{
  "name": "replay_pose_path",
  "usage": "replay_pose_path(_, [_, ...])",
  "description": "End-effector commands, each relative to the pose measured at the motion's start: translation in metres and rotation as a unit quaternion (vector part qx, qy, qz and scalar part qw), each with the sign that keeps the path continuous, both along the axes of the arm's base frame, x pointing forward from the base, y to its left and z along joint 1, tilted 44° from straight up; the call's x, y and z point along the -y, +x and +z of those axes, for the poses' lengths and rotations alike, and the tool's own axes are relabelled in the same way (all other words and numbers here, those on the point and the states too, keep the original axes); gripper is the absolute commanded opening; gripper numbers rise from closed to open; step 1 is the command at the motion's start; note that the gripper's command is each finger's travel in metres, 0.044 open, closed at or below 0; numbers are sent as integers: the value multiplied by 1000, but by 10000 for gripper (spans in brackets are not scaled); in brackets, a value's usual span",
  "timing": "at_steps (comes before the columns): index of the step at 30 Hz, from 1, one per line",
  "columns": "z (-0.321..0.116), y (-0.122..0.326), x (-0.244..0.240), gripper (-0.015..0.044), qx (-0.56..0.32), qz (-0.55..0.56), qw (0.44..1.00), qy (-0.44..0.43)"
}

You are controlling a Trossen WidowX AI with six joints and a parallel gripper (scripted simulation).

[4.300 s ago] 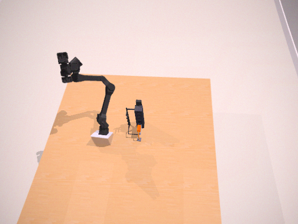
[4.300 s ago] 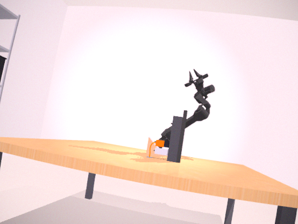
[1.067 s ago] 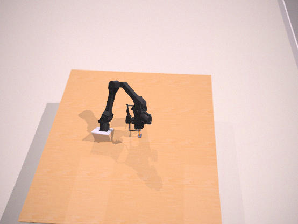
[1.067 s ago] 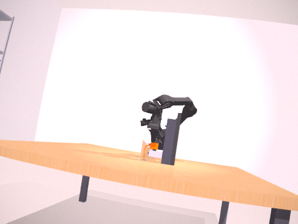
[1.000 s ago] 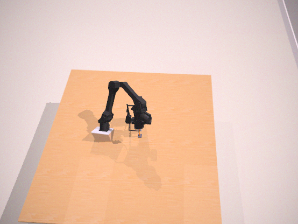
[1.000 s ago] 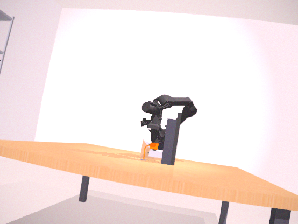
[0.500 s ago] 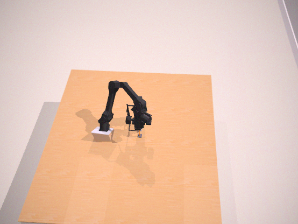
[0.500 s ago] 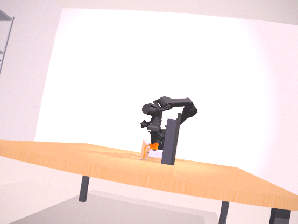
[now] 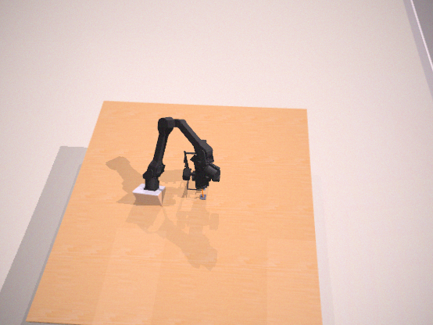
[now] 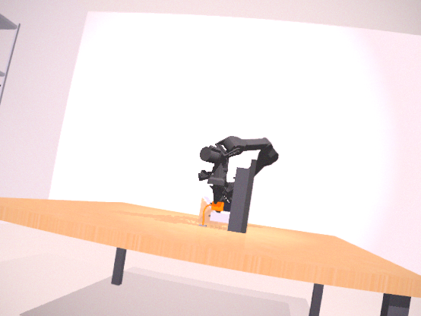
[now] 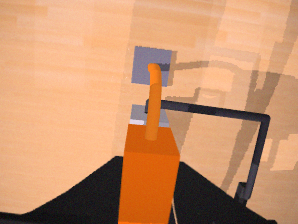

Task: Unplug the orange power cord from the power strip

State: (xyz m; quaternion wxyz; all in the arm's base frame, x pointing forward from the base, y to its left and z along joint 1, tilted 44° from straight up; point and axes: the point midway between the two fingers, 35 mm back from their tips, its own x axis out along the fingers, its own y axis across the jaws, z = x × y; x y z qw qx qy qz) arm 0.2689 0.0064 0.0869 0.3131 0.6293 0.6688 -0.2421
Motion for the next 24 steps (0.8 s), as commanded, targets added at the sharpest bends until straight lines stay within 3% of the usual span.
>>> replay_pose_path(1, [-6,3,9,0,3,-1,1000,-6])
replay_pose_path(24, [-28,7,39,0,2,-3,1000,-7])
